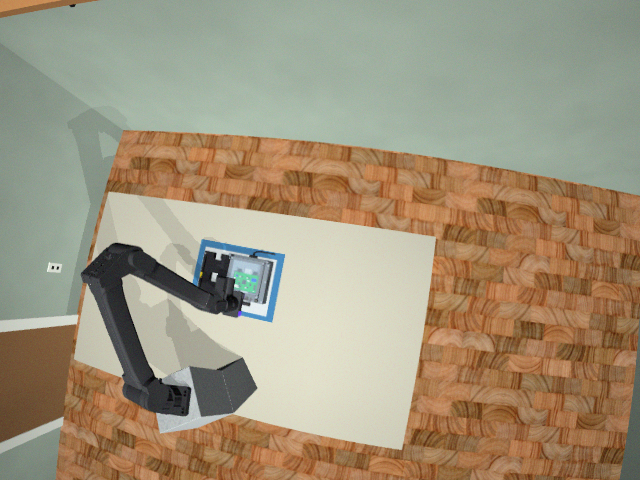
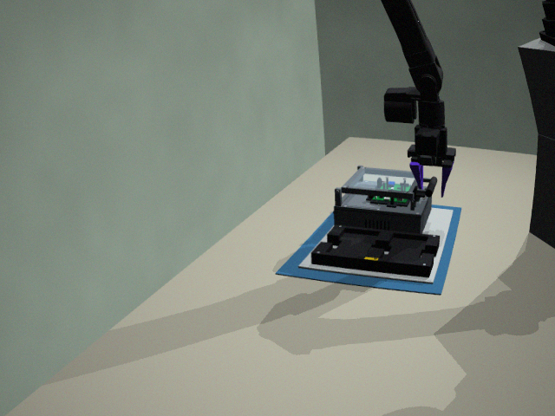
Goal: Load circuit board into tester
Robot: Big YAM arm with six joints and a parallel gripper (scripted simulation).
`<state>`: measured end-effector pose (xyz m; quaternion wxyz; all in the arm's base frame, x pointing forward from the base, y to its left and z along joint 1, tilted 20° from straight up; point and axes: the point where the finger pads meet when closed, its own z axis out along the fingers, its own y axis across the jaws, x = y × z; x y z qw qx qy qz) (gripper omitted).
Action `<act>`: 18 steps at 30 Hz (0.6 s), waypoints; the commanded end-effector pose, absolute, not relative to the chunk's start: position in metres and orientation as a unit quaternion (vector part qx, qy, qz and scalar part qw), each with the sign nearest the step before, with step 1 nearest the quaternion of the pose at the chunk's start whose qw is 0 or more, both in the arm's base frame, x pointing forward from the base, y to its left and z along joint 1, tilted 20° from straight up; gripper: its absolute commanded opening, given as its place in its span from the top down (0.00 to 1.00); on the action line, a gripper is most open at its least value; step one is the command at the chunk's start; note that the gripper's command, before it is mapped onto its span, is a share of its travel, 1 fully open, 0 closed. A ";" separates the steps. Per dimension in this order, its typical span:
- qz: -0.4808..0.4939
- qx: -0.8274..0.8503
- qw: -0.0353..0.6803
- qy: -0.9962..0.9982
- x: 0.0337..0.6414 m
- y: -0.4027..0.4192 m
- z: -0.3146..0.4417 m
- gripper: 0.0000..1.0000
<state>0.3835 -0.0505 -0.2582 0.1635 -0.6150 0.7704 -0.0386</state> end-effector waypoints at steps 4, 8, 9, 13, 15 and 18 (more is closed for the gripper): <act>-0.049 -0.616 0.170 0.768 0.390 -0.054 -0.254 0.52; -0.049 -0.616 0.170 0.768 0.390 -0.054 -0.253 0.52; -0.050 -0.616 0.170 0.768 0.390 -0.054 -0.252 0.52; -0.048 -0.616 0.169 0.768 0.387 -0.055 -0.248 0.52; -0.046 -0.615 0.167 0.769 0.384 -0.056 -0.246 0.52; -0.044 -0.615 0.166 0.770 0.380 -0.057 -0.242 0.52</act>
